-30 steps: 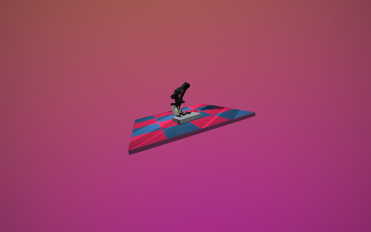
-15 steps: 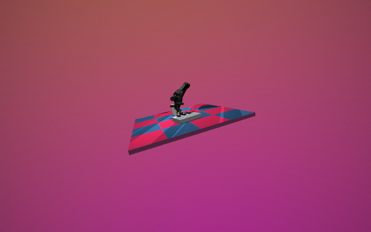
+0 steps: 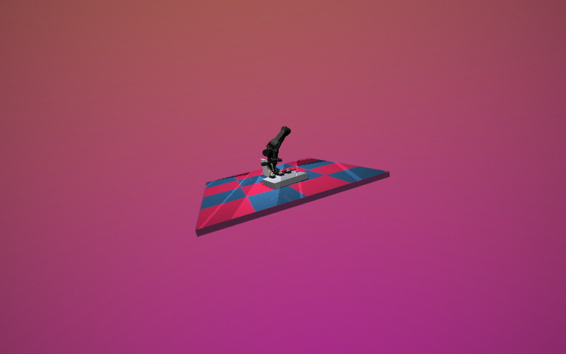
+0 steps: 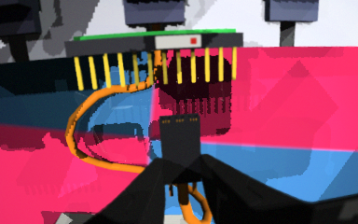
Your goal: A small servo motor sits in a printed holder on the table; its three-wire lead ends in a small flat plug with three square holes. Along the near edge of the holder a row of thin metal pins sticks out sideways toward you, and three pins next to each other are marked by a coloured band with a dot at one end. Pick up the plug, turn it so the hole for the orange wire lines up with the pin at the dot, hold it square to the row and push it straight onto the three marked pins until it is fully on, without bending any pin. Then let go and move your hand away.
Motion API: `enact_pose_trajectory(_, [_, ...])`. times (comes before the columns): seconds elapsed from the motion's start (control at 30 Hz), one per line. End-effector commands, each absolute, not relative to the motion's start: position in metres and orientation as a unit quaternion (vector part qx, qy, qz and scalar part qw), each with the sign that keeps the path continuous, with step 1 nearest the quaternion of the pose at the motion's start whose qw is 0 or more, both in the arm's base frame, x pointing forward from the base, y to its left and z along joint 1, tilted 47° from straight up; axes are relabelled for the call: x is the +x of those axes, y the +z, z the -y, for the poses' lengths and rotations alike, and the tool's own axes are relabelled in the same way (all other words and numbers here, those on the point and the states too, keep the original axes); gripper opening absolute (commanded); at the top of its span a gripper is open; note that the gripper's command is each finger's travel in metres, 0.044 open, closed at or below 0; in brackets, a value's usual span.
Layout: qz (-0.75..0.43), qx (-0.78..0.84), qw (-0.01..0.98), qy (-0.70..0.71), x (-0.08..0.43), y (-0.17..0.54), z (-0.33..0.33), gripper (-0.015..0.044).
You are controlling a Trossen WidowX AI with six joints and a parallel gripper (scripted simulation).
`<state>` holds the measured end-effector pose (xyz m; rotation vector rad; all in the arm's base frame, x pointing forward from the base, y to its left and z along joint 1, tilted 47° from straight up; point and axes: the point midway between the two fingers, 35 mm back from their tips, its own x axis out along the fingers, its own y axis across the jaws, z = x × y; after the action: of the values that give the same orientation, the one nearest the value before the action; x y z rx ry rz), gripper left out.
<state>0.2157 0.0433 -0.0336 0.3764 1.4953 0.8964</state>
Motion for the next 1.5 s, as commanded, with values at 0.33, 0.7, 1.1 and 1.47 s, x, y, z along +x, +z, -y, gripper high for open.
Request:
enact_pose_trajectory(0.33, [-0.652, 0.168, 0.627, 0.392, 0.230, -0.033, -0.049, 0.0000])
enact_pose_trajectory(0.7, [-0.652, 0.168, 0.627, 0.392, 0.229, -0.033, -0.048, 0.0000])
enact_pose_trajectory(1.1, [-0.652, 0.168, 0.627, 0.392, 0.237, -0.032, -0.050, 0.0000])
enact_pose_trajectory(1.47, [-0.652, 0.168, 0.627, 0.392, 0.243, -0.030, -0.053, 0.0000])
